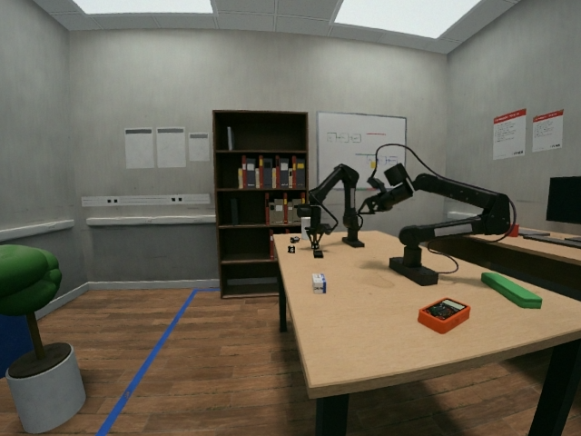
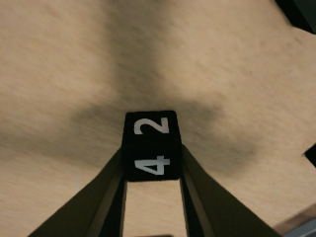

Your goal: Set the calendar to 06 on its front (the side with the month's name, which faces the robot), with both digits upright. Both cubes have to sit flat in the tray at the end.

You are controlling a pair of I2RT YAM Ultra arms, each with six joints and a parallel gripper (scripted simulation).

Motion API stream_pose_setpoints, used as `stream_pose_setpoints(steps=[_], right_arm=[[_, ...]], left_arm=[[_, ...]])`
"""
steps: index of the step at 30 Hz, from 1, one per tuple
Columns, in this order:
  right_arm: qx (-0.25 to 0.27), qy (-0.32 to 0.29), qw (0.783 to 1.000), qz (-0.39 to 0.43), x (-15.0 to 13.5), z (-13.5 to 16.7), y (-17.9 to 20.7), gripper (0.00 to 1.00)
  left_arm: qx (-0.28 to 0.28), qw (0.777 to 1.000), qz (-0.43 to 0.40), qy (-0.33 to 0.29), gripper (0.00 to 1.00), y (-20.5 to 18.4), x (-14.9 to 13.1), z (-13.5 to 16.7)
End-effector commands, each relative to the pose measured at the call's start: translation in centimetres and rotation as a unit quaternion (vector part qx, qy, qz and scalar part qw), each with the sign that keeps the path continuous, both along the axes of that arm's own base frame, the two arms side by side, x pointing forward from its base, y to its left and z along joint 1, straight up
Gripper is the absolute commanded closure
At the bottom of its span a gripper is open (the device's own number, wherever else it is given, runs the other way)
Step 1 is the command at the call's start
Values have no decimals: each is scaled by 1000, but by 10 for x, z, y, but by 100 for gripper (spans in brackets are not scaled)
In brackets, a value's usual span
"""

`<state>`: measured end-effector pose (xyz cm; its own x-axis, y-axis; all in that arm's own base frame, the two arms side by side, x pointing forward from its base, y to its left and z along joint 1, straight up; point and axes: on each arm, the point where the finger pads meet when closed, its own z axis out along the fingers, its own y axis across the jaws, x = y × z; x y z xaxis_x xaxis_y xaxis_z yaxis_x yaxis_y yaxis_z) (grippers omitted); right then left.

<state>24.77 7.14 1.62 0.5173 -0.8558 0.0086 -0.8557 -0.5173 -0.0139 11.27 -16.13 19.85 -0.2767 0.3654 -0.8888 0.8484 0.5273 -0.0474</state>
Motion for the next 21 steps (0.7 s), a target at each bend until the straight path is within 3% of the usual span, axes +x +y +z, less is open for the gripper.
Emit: stream_pose_setpoints(steps=[1, 2, 4, 5, 6, 8, 9, 14, 21], right_arm=[[0, 9, 1000, 6, -1, -4, 1, 72], [0, 9, 1000, 6, -1, -4, 1, 74], [0, 9, 1000, 5, -1, -4, 1, 96], [0, 9, 1000, 5, -1, -4, 1, 100], [0, 9, 1000, 5, -1, -4, 1, 100], [1, 6, 1000, 5, 1, 2, 1, 77], [1, 6, 1000, 6, 0, 4, 1, 74], [2, 1, 1000, 6, 1, 41, 1, 74], [2, 1, 1000, 5, 1, 63, 1, 74]], left_arm=[[-10, 1000, -4, -11, 0, -1, 0, 6], [-10, 1000, -4, -11, 0, -1, 0, 6], [-10, 1000, -4, -11, 0, -1, 0, 6], [-10, 1000, -4, -11, 0, -1, 0, 6], [-10, 1000, -4, -11, 0, -1, 0, 6], [-10, 1000, -4, -11, 0, -1, 0, 6], [-10, 1000, -4, -11, 0, -1, 0, 6], [-10, 1000, -4, -11, 0, -1, 0, 6], [-10, 1000, -4, -11, 0, -1, 0, 6]])
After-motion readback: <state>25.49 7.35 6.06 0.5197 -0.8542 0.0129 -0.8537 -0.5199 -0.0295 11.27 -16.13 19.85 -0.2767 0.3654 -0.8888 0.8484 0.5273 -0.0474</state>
